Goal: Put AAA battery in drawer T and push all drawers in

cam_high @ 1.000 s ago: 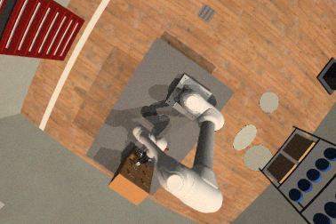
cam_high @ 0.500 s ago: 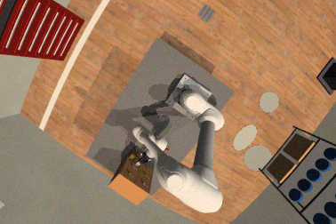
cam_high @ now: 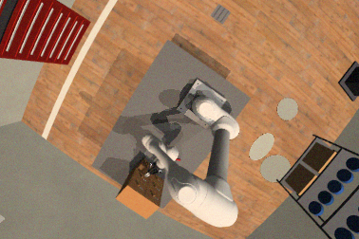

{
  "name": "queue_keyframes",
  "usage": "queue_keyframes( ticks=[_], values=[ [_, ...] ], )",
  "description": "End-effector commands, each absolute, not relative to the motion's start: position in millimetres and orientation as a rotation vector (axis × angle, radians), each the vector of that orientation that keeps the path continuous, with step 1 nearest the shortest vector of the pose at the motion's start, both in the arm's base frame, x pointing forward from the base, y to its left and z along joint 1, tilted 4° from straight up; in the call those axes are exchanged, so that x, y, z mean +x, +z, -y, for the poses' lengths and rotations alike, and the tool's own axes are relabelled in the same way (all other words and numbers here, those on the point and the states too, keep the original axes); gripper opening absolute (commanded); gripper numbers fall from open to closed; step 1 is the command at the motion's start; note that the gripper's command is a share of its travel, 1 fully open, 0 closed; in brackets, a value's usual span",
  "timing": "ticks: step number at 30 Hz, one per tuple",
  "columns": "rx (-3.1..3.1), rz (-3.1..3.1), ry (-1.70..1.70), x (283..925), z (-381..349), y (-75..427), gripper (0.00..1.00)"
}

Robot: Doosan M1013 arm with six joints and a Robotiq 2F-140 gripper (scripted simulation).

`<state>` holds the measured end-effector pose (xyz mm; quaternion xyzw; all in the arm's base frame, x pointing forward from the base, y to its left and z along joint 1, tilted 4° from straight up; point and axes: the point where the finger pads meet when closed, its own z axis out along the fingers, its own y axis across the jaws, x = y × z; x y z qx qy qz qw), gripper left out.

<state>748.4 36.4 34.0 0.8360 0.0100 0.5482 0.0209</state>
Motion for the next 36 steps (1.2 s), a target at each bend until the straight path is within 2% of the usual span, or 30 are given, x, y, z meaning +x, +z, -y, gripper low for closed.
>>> queue_keyframes(
  ticks=[1,9,19,20,36],
  values=[
    [2.593,-0.033,1.697,745.1,-35.6,31.7,0.03],
    [2.593,-0.033,1.697,745.1,-35.6,31.7,0.03],
    [2.593,-0.033,1.697,745.1,-35.6,31.7,0.15],
    [2.593,-0.033,1.697,745.1,-35.6,31.7,1.00],
    [2.593,-0.033,1.697,744.5,-35.7,31.8,1.00]
  ],
)
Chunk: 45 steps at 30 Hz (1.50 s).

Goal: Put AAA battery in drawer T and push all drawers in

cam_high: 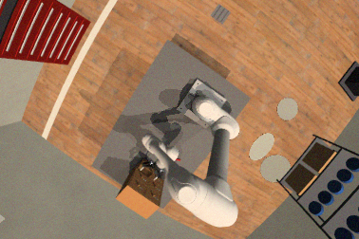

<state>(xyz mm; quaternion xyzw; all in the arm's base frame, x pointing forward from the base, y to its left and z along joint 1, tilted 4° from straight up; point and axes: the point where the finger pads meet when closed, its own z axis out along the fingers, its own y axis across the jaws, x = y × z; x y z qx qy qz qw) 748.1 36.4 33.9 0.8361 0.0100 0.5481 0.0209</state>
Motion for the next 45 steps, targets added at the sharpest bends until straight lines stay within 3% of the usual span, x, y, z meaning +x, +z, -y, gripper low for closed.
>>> queue_keyframes(
  ticks=[1,21,45],
  values=[
    [2.593,-0.033,1.697,743.9,-35.7,31.9,1.00],
    [2.593,-0.033,1.697,692.1,-36.2,38.1,1.00],
    [2.593,-0.033,1.697,580.0,-37.4,51.6,1.00]
  ],
)
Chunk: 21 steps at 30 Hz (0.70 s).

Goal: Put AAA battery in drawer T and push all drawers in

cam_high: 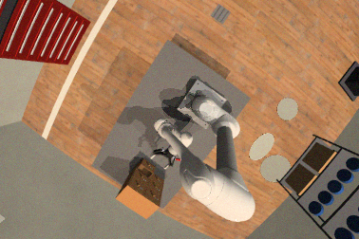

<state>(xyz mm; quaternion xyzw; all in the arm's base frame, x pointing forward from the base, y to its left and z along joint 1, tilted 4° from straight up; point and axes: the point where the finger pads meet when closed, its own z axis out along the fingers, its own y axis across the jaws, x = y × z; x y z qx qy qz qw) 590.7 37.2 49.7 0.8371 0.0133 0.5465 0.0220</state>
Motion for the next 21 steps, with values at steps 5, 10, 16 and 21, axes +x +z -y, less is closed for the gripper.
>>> queue_keyframes(
  ticks=[5,10,16,21],
  values=[
    [2.593,-0.033,1.697,572.4,-37.5,52.5,1.00],
    [2.593,-0.033,1.697,571.2,-37.5,52.6,1.00],
    [2.594,-0.033,1.697,571.1,-37.5,52.6,1.00],
    [2.596,-0.033,1.692,571.2,-37.5,52.7,1.00]
  ],
)
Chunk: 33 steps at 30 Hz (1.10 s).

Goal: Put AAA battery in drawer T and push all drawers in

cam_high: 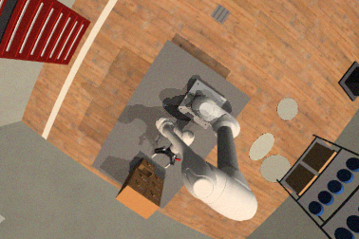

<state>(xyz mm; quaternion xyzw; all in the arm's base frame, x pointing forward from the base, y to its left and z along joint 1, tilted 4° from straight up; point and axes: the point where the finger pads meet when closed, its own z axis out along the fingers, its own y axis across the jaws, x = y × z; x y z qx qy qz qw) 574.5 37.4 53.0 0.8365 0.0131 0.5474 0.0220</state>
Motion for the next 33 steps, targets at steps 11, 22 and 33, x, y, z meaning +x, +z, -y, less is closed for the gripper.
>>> queue_keyframes(
  ticks=[11,22,33],
  values=[
    [2.615,-0.032,1.662,571.4,-37.5,53.3,1.00],
    [2.667,-0.030,1.577,571.4,-37.6,55.5,1.00],
    [2.755,-0.026,1.415,571.7,-37.7,59.3,1.00]
  ],
)
